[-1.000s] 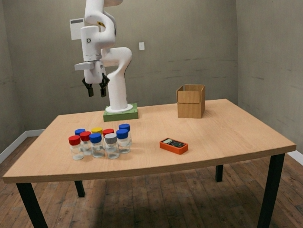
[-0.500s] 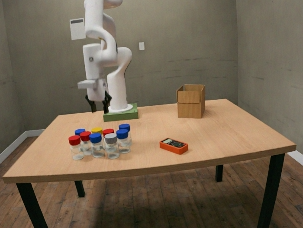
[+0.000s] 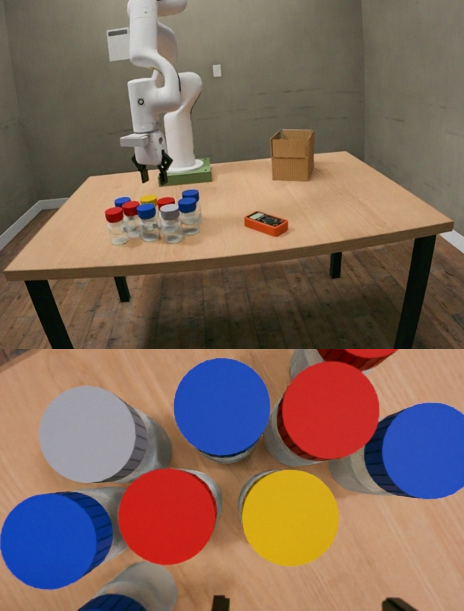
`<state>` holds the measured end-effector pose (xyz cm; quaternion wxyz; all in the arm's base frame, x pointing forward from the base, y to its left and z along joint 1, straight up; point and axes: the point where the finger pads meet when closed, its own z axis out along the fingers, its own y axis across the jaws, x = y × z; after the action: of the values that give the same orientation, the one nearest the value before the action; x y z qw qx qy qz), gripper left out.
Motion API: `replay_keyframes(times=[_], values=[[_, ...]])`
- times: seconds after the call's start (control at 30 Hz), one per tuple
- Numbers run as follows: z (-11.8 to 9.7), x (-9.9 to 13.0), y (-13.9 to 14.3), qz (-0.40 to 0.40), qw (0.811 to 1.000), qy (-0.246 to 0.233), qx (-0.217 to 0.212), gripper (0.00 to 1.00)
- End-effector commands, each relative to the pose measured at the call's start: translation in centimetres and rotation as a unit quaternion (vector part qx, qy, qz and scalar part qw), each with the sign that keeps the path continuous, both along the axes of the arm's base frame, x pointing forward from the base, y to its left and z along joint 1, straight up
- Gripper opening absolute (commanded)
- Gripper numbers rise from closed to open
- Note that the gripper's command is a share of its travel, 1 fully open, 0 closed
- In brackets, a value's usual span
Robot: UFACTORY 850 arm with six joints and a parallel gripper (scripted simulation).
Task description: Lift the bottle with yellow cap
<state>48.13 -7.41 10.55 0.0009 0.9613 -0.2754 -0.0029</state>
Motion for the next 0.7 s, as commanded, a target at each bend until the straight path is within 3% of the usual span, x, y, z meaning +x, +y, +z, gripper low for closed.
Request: replay_keyframes(times=[0.0,0.33,0.67], values=[[-0.3,0.3,0.0,0.000,1.000,-0.002,0.000,0.79],[-0.4,0.2,0.0,0.000,1.000,-0.002,0.000,0.79],[-2.0,0.2,0.0,0.000,1.000,-0.002,0.000,0.79]])
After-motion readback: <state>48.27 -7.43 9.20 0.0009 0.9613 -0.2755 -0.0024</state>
